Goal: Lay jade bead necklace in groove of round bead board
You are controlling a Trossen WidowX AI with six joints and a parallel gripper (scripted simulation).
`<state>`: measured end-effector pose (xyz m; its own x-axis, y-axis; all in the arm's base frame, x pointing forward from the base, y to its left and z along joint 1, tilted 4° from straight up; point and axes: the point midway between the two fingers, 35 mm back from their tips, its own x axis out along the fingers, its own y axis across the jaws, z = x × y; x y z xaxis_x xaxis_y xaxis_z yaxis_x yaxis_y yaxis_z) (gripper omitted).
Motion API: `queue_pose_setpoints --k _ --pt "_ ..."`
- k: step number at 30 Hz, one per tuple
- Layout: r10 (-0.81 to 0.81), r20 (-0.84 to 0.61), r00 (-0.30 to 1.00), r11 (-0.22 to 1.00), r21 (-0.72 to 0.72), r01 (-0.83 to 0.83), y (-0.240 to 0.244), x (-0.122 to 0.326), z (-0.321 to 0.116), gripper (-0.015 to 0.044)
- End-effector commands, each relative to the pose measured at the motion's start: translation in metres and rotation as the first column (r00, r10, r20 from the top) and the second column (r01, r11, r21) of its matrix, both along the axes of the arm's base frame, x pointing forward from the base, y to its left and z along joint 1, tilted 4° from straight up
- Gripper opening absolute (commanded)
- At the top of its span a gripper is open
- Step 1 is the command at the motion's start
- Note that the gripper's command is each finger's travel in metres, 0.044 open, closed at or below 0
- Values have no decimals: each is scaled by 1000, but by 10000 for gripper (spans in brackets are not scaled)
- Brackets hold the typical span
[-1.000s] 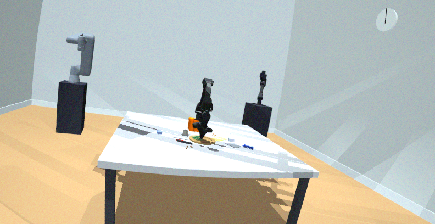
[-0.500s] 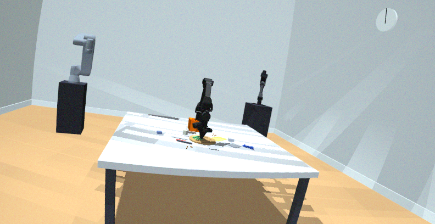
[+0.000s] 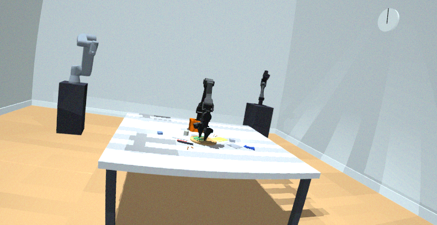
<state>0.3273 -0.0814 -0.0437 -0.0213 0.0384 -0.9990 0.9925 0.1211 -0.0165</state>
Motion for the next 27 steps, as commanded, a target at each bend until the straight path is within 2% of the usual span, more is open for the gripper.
queue_pose_setpoints --k 1,20,22,27 --pt "-3 3 1000 1000 1 3 0 1 12 440" --pt "-4 1 1000 1000 2 4 0 -2 17 440" --pt "21 2 1000 1000 2 -21 2 -6 18 387" --pt "211 8 978 978 7 -211 19 -39 27 256"
